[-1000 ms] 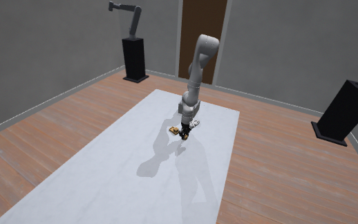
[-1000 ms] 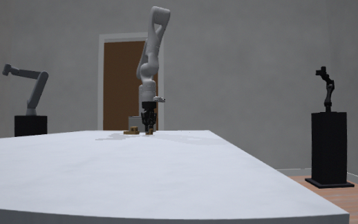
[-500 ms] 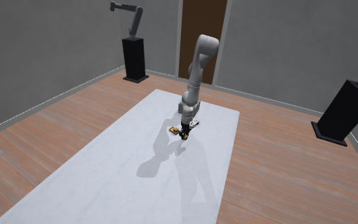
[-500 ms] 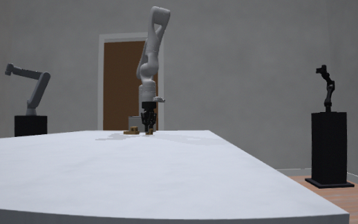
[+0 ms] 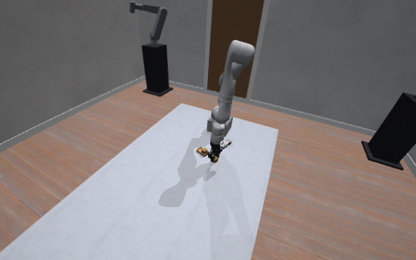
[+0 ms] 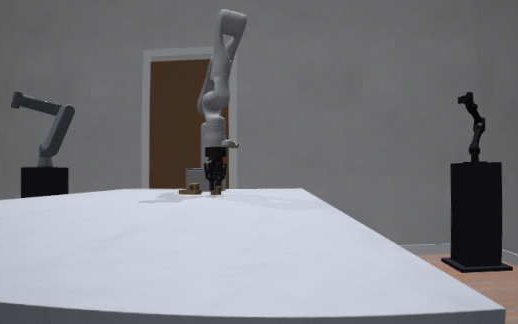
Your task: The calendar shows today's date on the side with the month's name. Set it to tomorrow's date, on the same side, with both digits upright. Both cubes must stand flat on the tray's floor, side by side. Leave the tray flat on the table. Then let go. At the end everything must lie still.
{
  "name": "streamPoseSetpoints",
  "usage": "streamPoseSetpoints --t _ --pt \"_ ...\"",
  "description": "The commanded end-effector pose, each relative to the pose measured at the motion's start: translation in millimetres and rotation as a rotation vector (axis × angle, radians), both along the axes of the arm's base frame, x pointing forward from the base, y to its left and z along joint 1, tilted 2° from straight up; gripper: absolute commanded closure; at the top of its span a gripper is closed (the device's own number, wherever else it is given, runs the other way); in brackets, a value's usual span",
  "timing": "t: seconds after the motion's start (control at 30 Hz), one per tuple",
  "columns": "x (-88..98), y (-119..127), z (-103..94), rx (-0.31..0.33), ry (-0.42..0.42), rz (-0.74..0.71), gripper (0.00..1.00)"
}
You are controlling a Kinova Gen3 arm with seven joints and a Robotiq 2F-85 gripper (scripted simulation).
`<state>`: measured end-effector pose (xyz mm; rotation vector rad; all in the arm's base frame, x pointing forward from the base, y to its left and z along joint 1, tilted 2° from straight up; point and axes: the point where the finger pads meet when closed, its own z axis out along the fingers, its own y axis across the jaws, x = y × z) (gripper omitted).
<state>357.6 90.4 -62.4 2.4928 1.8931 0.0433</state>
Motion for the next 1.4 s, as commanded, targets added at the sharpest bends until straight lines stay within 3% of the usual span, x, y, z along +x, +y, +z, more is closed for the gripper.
streamPoseSetpoints --t 0.0,0.07,0.1,1.37 --pt "0.5 0.2 0.5 0.001 -0.001 0.0 0.54" --pt "0.5 0.2 0.5 0.001 -0.001 0.0 0.54" --pt "0.5 0.2 0.5 0.001 -0.001 0.0 0.74" --pt "0.4 0.1 2.2 0.001 -0.001 0.0 0.74"
